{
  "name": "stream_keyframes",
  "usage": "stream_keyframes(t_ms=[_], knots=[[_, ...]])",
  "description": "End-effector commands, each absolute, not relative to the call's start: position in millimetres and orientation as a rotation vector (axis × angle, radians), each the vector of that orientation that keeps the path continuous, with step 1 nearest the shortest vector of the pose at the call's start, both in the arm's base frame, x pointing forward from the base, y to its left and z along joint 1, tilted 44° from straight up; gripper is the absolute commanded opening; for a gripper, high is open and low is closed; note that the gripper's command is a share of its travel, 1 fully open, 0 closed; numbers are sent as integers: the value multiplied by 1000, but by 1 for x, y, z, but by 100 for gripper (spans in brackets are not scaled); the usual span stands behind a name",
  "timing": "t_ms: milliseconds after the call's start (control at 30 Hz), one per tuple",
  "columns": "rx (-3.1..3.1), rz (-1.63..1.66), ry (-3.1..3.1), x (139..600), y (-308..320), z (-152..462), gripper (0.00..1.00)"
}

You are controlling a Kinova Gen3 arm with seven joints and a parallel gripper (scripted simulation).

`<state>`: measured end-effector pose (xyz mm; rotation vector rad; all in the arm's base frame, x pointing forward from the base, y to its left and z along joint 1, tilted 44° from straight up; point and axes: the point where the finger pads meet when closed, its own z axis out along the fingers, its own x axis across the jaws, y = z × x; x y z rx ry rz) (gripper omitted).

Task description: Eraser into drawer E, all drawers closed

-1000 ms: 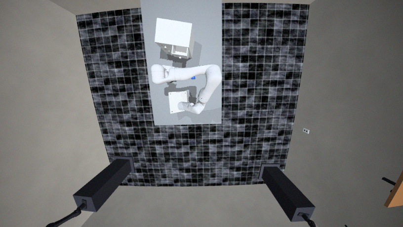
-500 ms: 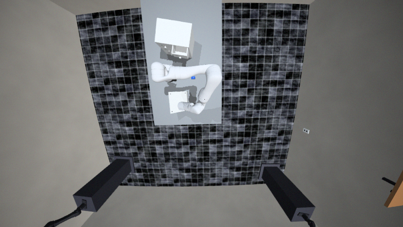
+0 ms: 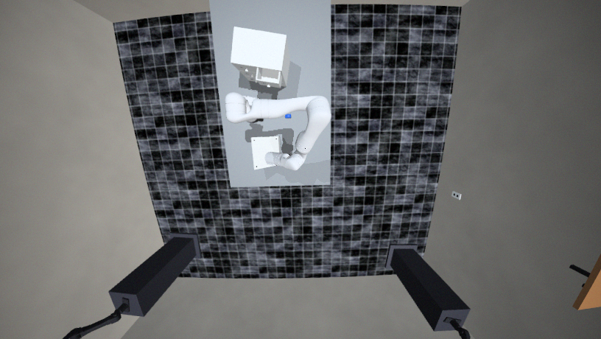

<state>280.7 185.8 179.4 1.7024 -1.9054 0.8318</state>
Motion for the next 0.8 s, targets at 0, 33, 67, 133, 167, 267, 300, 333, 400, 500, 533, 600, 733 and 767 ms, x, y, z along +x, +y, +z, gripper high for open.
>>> stream_keyframes(t_ms=[0, 33, 67, 133, 167, 267, 300, 333, 400, 500, 533, 600, 733, 767], knots=[[1704, 832, -1906, 281, 186, 180, 67], [1704, 832, -1907, 281, 186, 180, 67], [1703, 832, -1907, 281, 186, 180, 67], [1703, 832, -1907, 281, 186, 180, 67], [1703, 832, -1908, 281, 186, 179, 67], [1698, 834, -1913, 281, 186, 178, 67], [1696, 835, -1916, 281, 186, 178, 67], [1693, 837, -1919, 281, 186, 177, 67], [1686, 840, -1928, 281, 185, 175, 67], [1671, 847, -1946, 282, 184, 172, 67], [1664, 850, -1954, 282, 184, 170, 67], [1649, 856, -1971, 282, 183, 166, 67], [1631, 864, -1992, 283, 182, 162, 67], [1621, 868, -2004, 283, 182, 160, 67]])
